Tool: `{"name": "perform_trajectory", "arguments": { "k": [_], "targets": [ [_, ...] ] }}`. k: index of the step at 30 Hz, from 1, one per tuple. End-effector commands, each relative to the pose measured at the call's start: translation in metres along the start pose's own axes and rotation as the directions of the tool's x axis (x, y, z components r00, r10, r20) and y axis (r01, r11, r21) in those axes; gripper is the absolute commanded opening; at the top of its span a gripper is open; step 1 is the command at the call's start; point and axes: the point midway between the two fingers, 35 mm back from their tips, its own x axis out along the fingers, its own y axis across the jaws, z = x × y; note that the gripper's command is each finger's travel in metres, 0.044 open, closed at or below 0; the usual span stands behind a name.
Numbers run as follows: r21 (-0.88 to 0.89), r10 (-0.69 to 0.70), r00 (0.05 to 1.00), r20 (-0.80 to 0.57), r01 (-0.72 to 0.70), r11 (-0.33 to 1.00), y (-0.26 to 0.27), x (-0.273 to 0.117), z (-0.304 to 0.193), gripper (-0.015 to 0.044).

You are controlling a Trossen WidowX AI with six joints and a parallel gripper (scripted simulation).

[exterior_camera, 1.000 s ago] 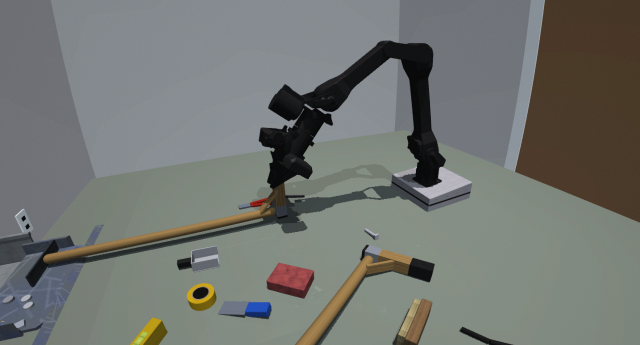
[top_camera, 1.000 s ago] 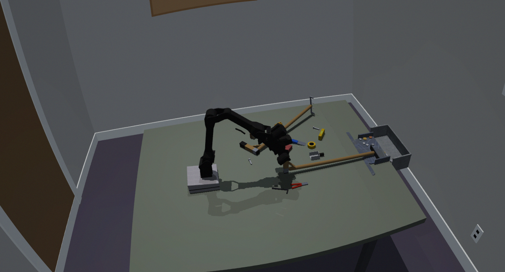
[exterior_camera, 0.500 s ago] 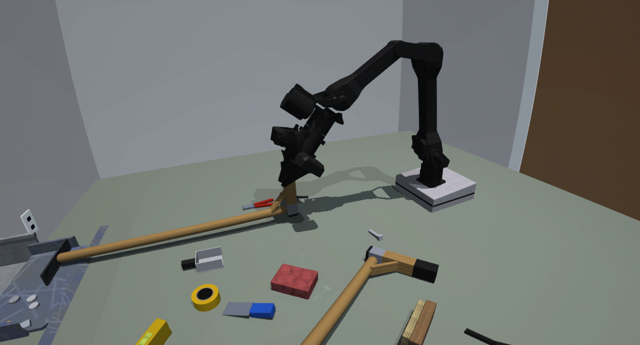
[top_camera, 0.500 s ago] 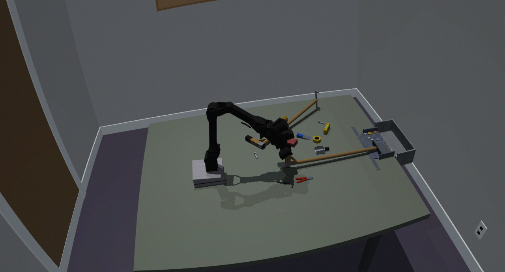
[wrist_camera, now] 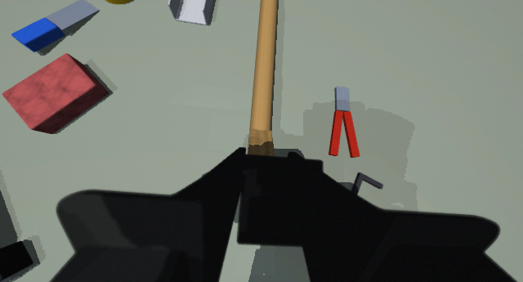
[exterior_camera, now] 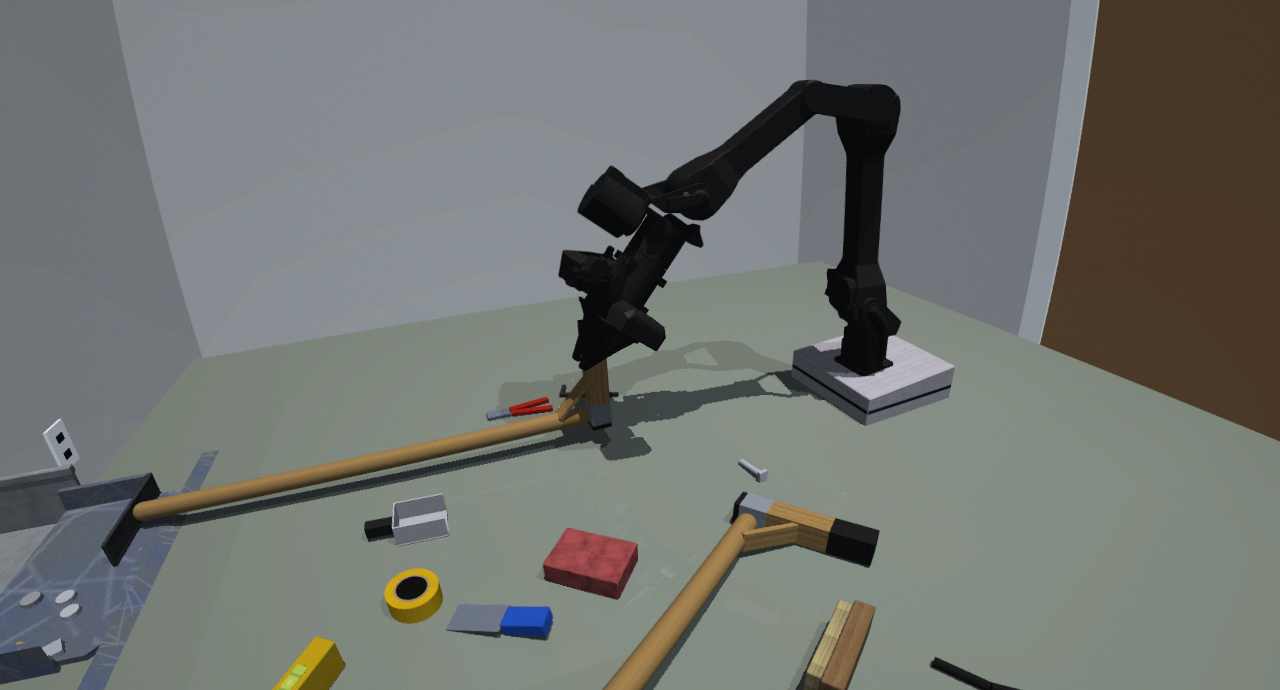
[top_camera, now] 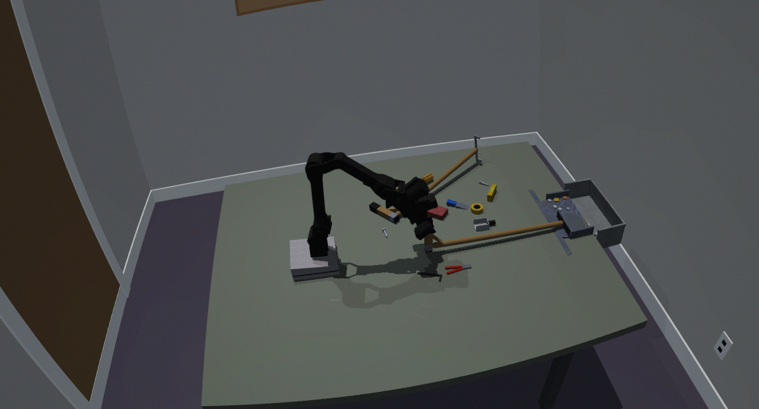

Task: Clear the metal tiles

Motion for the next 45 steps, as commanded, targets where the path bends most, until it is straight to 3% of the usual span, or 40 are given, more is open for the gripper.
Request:
{"name": "perform_trajectory", "arguments": {
  "k": [1,45],
  "targets": [
    [-0.003,0.001,1.0,0.013,-0.001,1.0,0.0,-0.005,-0.001,0.0],
    [-0.002,0.001,1.0,0.015,-0.001,1.0,0.004,-0.033,-0.05,0.0]
  ]
}}
